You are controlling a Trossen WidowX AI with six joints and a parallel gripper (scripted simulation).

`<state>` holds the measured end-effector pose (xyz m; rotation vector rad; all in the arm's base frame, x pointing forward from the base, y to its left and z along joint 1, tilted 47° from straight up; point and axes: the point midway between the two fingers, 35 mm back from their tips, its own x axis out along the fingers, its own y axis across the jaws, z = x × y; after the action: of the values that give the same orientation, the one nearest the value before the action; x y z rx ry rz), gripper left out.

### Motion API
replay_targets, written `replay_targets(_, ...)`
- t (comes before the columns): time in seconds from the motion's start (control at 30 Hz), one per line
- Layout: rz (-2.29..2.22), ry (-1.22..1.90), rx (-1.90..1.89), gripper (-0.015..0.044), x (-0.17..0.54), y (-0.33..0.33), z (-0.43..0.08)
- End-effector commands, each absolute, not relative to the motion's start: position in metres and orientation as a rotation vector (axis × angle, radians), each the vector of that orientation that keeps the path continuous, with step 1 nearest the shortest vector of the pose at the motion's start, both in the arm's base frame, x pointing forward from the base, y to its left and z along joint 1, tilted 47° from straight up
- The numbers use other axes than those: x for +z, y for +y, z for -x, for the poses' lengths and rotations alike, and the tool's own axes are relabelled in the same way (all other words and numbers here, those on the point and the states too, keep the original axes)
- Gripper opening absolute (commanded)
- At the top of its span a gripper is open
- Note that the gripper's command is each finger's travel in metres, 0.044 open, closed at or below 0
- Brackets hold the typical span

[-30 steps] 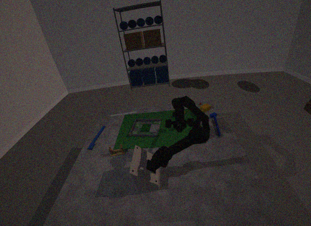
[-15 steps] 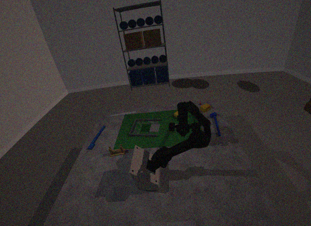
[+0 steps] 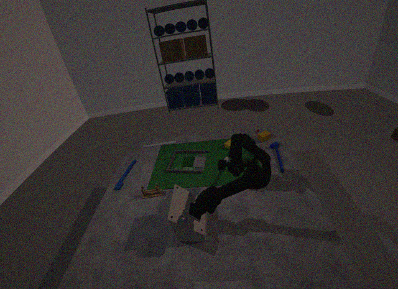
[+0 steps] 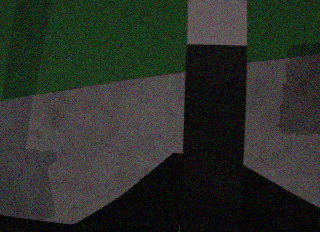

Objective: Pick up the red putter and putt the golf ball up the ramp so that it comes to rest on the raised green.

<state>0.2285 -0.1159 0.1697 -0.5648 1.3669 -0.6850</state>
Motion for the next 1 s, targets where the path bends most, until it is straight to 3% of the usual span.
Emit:
replay_targets(0.0,0.57,1.374,-0.68,0.0,0.164,-0.12,-0.228)
replay_targets(0.97,0.572,1.371,-0.684,0.0,0.174,-0.149,-0.226)
